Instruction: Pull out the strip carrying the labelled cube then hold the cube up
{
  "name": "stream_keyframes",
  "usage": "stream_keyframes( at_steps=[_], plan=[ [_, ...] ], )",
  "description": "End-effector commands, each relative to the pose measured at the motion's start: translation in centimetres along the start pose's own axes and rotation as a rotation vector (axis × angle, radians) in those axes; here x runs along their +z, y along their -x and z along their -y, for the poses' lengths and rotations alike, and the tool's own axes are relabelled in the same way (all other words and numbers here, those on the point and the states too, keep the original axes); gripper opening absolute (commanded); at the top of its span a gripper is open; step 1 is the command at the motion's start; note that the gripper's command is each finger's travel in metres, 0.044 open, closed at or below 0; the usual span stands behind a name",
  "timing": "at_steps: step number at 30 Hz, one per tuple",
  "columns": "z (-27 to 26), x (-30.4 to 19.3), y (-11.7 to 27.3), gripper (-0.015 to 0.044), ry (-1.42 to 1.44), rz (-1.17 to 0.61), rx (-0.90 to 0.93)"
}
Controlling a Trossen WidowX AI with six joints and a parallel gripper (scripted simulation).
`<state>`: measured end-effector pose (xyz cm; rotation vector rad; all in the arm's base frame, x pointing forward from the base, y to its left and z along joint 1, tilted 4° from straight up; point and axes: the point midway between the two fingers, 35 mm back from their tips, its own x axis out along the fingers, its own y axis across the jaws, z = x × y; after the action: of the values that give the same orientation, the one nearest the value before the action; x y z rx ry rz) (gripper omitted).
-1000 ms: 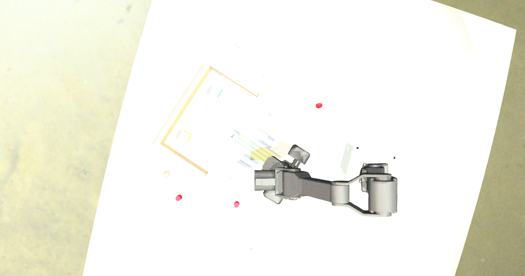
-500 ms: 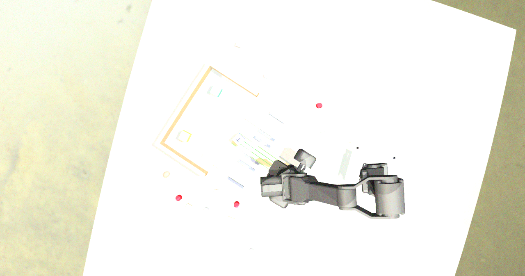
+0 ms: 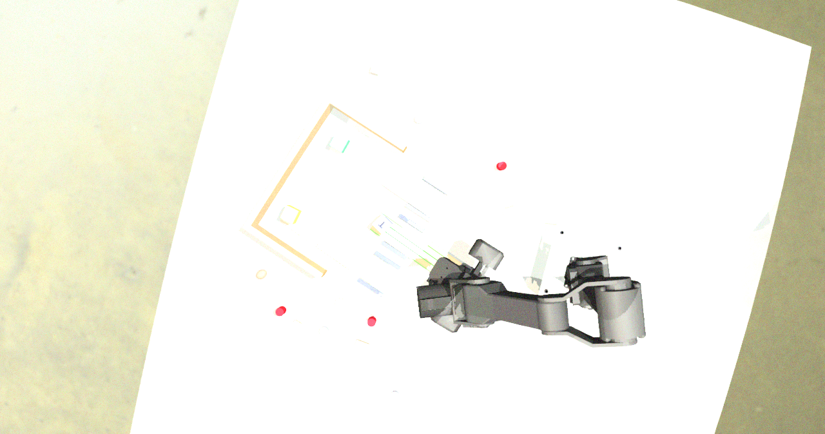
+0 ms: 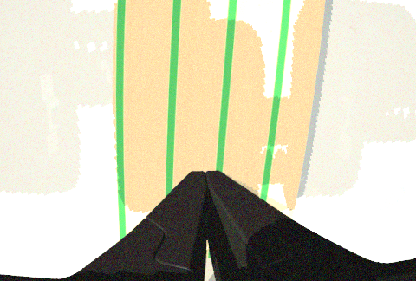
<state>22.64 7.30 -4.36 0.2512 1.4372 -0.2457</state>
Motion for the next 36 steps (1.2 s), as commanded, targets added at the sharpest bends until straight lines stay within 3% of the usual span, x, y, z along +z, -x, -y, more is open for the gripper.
stream_keyframes(
  at_steps=[1,30,36],
  plan=[
    [0.4,-1.0,-0.3,0.0000,0.005,-0.028,-0.011],
    [0.4,-1.0,-0.3,0.0000,0.005,-0.028,-0.011],
    [-0.1,0.1,4.3,0.0000,0.004,-0.027,-0.010]
  ],
)
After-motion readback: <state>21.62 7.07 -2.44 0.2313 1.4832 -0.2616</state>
